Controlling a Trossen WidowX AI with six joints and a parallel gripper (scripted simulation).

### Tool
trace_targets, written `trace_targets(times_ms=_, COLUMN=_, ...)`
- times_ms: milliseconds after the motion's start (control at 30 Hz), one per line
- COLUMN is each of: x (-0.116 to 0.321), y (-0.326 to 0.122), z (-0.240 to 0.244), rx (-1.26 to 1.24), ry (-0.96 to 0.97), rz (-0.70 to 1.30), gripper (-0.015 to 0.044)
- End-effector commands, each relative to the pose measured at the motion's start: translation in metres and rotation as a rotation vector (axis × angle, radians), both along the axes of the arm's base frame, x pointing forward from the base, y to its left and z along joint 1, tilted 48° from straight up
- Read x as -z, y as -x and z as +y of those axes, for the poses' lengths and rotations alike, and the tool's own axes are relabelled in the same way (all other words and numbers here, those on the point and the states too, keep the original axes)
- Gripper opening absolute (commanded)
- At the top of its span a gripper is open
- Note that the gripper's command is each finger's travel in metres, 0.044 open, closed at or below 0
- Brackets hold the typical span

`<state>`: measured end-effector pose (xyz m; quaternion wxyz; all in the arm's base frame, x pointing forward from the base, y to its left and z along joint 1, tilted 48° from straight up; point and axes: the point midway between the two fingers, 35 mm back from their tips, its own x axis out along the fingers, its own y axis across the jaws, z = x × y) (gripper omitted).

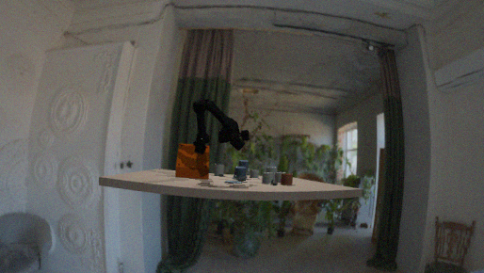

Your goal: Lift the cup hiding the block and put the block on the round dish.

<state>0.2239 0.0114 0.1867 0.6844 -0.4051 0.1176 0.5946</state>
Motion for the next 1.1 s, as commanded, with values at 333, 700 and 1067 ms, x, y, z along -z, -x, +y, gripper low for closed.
trace_targets(times_ms=333, x=0.033, y=0.011, z=0.018, rx=0.035, ry=0.070, rz=0.304, gripper=0.0440)
trace_targets(times_ms=700, x=0.066, y=0.027, z=0.032, rx=0.116, ry=0.228, rz=0.600, gripper=0.0440)
trace_targets(times_ms=1067, x=0.096, y=0.043, z=0.041, rx=0.246, ry=0.445, rz=0.810, gripper=0.0440)
